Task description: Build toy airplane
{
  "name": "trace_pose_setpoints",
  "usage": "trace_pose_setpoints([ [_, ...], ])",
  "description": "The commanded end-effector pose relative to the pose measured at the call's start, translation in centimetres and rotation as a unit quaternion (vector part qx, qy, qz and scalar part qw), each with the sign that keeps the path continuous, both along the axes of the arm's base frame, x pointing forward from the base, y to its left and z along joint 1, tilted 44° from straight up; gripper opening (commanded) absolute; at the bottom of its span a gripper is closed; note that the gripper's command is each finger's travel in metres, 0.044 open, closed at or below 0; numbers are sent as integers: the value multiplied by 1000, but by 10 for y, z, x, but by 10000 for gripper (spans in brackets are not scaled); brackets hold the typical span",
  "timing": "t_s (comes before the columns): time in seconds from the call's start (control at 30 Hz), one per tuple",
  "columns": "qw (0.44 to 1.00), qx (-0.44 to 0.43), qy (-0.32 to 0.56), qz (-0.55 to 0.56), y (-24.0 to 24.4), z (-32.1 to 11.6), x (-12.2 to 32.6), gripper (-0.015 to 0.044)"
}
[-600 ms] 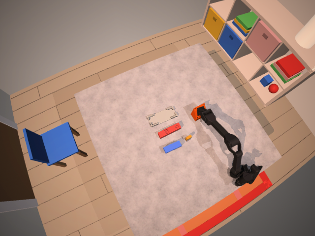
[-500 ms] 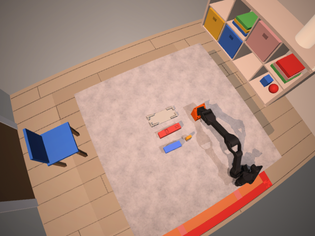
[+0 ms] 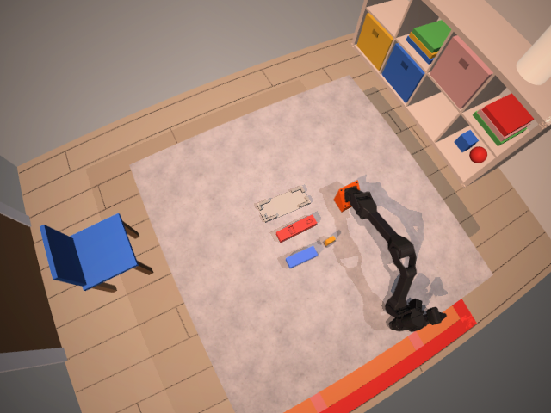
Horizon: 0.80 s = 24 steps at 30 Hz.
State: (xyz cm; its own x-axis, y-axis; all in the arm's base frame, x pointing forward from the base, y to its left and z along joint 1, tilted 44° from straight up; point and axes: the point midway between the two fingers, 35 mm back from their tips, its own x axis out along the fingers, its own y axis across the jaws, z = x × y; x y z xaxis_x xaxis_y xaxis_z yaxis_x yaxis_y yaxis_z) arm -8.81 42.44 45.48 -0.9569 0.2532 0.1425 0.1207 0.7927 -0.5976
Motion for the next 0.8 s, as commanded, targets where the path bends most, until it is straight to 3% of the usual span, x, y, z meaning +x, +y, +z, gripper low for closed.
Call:
trace_pose_setpoints([
  [0.0,998,-36,28,-50,11,3,35,440],
  [0.17,990,-79,59,-105,21,2,78,440],
  [0.4,953,-204,130,-181,31,-19,150,440],
  [0.77,789,-406,322,-329,19,-82,304,440],
])
